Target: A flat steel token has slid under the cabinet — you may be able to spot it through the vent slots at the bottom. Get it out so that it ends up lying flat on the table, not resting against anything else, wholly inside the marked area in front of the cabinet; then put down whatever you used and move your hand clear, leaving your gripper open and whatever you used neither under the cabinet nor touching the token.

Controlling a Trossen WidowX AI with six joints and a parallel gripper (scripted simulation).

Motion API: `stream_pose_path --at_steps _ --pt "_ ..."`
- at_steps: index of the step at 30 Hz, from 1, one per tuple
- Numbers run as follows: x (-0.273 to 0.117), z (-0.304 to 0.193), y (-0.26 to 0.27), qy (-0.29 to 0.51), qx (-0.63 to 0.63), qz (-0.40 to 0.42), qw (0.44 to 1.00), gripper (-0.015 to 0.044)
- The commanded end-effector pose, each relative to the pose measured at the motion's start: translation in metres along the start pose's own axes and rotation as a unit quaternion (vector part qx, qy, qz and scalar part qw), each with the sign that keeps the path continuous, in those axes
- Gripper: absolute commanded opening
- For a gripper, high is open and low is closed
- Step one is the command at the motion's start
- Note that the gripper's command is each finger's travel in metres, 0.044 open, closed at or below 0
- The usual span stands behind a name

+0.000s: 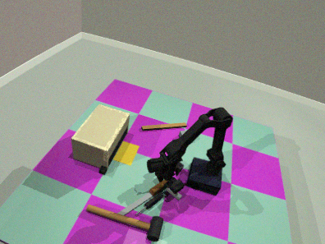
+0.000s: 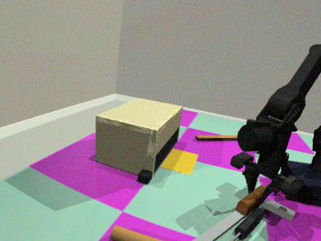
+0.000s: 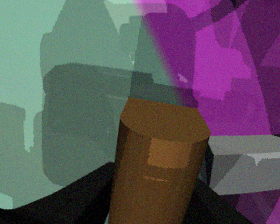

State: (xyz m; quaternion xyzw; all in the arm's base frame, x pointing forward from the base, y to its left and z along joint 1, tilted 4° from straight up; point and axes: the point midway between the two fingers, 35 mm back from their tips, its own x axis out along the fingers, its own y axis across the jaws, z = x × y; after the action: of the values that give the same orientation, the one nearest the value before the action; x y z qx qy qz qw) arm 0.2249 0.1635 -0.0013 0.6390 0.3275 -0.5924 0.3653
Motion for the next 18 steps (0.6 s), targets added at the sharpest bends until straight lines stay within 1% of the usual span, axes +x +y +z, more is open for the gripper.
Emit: stream_pose_path --at_steps 1,18 --pt "-0.0005 -0.0011 -0.0015 0.002 -0.028 -0.002 1.0 0.0" --pt "-0.0005 -0.0014 -0.0016 0.002 -0.096 -0.002 0.995 0.0"
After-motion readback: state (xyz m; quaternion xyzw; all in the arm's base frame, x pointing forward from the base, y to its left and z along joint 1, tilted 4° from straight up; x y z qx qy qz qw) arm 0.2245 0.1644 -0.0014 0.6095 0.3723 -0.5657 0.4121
